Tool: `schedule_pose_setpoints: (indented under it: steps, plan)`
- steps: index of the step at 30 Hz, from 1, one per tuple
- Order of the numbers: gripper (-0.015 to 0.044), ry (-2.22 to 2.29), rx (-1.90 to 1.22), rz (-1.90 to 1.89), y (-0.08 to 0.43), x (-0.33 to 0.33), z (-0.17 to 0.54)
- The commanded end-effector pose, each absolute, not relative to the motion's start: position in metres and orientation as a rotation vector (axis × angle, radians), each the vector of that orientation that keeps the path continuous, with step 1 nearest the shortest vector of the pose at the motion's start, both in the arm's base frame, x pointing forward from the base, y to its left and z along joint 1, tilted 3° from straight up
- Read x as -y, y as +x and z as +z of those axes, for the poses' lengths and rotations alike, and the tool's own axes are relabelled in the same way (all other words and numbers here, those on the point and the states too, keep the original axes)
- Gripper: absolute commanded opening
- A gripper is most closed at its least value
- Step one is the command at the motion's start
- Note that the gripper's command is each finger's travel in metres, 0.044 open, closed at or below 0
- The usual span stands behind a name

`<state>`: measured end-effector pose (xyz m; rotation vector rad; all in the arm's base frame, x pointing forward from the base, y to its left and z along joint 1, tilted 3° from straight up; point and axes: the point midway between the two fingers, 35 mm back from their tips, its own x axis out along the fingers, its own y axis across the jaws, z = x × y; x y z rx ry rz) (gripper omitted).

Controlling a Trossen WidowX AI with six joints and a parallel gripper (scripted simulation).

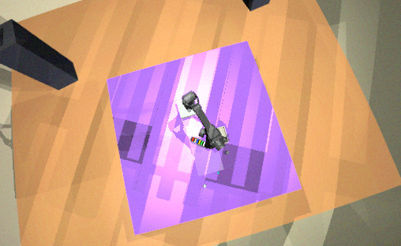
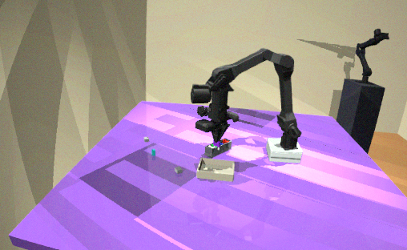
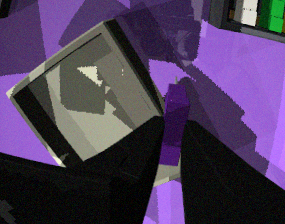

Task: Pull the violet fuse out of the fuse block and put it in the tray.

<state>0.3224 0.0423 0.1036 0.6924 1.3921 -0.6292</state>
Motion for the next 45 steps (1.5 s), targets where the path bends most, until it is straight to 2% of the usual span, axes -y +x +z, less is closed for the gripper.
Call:
schedule_pose_setpoints:
  steps: [1,10,42,45]
  plan:
    - [0.0000,0.694,-1.389,-0.631,0.326,-0.061,0.105]
    - [0.0000,0.699,-1.389,-0.627,0.327,-0.111,0.105]
    - [0.0000,0.699,-1.390,-0.627,0.331,-0.113,0.065]
    - [0.0079,0.701,-1.388,-0.619,0.332,-0.114,0.068]
